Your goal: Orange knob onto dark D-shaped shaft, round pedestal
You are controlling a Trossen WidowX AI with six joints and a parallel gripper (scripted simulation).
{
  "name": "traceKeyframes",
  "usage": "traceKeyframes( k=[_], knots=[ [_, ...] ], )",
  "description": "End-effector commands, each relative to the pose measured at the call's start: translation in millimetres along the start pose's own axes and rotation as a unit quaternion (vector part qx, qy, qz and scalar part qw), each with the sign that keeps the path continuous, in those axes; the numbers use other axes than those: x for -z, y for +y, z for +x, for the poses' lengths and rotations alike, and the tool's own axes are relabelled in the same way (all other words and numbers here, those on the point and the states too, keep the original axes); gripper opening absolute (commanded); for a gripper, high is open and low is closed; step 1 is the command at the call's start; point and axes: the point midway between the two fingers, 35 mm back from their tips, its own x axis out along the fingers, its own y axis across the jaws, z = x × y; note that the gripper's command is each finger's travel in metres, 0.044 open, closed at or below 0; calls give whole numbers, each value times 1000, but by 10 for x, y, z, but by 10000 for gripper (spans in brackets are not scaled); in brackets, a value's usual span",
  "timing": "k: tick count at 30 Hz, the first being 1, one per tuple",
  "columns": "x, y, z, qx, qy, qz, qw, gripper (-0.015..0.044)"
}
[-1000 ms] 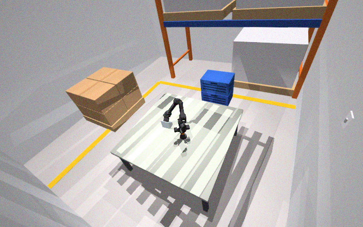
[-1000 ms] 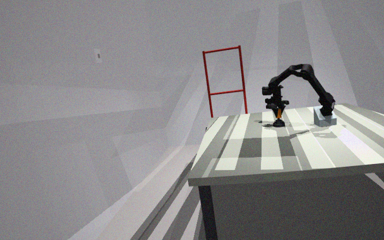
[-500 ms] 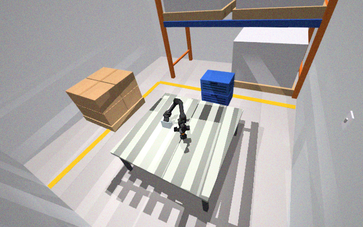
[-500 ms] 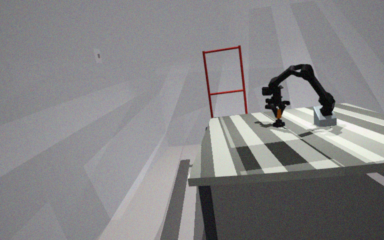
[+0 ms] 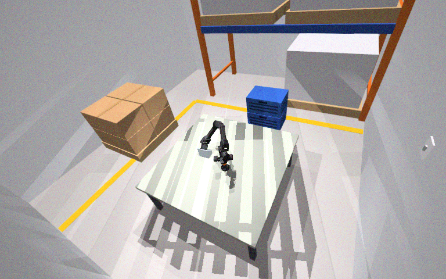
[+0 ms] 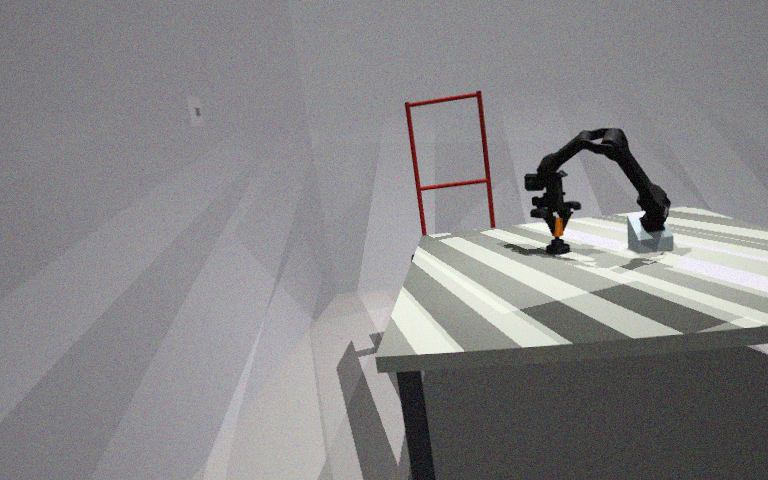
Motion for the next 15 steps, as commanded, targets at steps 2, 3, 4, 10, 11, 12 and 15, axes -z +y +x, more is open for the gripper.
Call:
traceKeyframes(
  k=[2,3,4,10,11,12,15],
  knots=[
    [-10,9,-32,-2,-2,40,999,0],
    [-12,11,-32,-2,-2,59,998,0],
    [-17,14,-31,-2,-2,81,997,0],
    [-49,27,-15,-2,-2,102,995,0],
    [-49,30,-17,-2,-2,102,995,0],
    [-48,33,-20,-2,-2,102,995,0],
    [-40,35,-24,-2,-2,102,995,0]
  ],
)
